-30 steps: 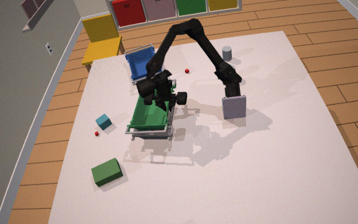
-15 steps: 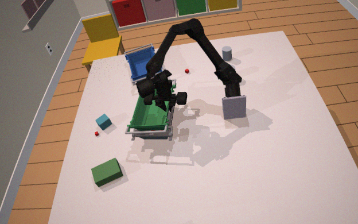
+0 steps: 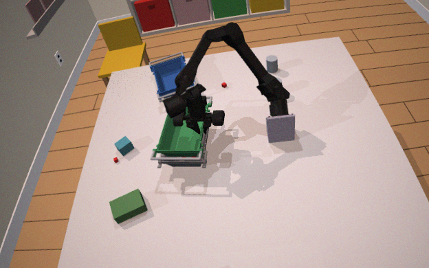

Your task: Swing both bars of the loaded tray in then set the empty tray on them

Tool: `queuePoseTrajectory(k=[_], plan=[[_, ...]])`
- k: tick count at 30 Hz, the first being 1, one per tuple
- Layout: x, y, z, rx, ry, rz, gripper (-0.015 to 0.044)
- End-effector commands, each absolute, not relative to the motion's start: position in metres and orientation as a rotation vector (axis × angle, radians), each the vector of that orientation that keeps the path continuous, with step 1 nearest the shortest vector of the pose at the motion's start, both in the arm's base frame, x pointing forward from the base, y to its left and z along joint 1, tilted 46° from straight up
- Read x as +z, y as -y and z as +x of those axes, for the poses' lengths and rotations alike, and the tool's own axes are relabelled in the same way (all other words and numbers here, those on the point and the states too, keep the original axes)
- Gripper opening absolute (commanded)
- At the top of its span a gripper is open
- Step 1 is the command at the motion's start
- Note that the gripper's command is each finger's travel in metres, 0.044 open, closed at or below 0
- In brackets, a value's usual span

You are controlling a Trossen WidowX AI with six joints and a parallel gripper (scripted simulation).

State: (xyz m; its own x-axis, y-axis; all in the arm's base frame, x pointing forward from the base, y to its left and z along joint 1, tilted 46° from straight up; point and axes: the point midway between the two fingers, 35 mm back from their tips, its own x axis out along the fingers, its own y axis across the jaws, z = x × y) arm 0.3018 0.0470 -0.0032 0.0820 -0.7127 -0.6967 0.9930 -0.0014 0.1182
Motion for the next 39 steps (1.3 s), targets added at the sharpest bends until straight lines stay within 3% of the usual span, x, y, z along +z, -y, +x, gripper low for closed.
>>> queuePoseTrajectory(k=[1, 21, 39], plan=[[-0.005, -0.043, 0.299, -1.452, -0.524, 0.681, 0.0147], [-0.005, -0.043, 0.299, -1.452, -0.524, 0.681, 0.0440], [0.031, -0.084, 0.302, -1.448, -0.527, 0.688, 0.0440]])
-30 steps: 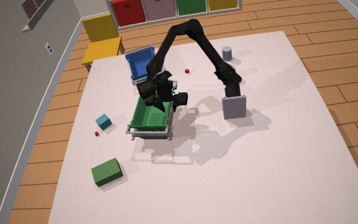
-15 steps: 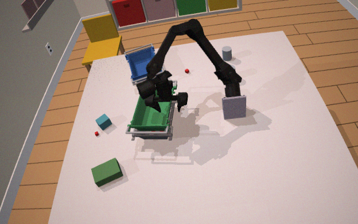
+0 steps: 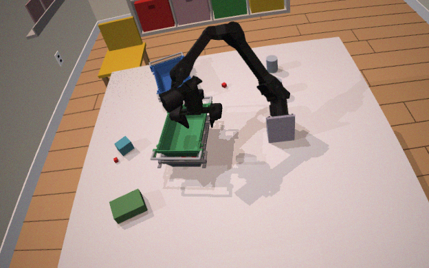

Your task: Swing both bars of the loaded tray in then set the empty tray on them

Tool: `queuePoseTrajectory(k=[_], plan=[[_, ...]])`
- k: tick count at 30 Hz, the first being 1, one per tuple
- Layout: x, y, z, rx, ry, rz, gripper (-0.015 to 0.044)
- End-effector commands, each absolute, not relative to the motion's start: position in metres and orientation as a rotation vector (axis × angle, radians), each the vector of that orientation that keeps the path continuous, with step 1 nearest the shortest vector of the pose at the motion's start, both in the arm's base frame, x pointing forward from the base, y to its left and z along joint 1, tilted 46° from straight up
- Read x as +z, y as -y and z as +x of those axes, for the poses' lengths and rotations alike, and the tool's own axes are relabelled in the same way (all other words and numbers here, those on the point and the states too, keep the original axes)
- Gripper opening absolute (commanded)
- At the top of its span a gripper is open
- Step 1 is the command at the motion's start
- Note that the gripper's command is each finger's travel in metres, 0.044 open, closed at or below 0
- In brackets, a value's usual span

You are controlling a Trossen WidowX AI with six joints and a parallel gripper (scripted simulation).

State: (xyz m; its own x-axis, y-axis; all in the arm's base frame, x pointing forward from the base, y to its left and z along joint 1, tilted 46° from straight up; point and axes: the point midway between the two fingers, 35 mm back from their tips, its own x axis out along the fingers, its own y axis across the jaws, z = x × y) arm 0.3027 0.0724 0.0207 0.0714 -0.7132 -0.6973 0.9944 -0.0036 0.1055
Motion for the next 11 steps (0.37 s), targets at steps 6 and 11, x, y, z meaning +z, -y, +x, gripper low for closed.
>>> queuePoseTrajectory(k=[6, 11], plan=[[0.056, -0.109, 0.298, -1.450, -0.529, 0.685, 0.0440], [0.072, -0.123, 0.293, -1.452, -0.529, 0.682, 0.0440]])
